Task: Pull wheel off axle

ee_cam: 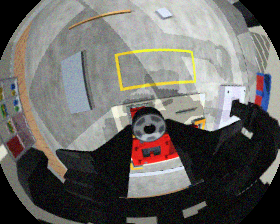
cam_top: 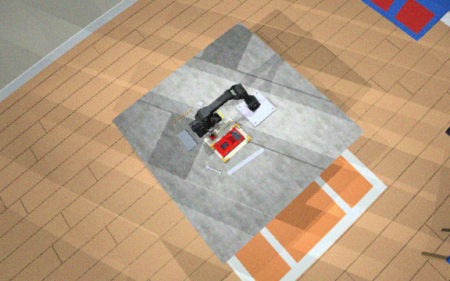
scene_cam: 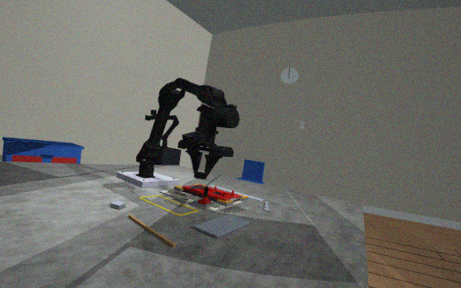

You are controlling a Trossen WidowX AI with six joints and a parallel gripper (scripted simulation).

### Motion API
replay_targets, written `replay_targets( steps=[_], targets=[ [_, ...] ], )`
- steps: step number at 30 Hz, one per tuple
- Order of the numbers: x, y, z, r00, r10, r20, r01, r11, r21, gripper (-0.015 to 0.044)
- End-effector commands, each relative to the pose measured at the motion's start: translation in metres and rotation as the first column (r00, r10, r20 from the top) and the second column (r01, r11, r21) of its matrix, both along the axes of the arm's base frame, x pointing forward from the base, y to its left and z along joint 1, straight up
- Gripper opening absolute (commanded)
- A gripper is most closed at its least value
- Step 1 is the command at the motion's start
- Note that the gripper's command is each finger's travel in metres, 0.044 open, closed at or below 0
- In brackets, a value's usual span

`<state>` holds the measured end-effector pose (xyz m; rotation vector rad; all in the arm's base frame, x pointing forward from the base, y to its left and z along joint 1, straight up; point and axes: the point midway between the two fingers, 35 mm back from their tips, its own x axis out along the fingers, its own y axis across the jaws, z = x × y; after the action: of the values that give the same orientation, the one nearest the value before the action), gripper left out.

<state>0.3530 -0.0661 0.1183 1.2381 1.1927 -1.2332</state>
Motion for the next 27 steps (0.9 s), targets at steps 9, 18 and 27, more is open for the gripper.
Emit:
replay_targets(
  steps=[9,18,27],
  targets=[
    [-0.032,-0.051,0.007,1.000,0.000,0.013,0.000,1.000,-0.007,0.0000],
    [-0.056,-0.078,0.008,1.000,0.000,0.014,0.000,1.000,-0.010,0.0000],
    [-0.055,-0.078,-0.009,1.000,0.000,0.014,0.000,1.000,-0.010,0.0000]
  ],
)
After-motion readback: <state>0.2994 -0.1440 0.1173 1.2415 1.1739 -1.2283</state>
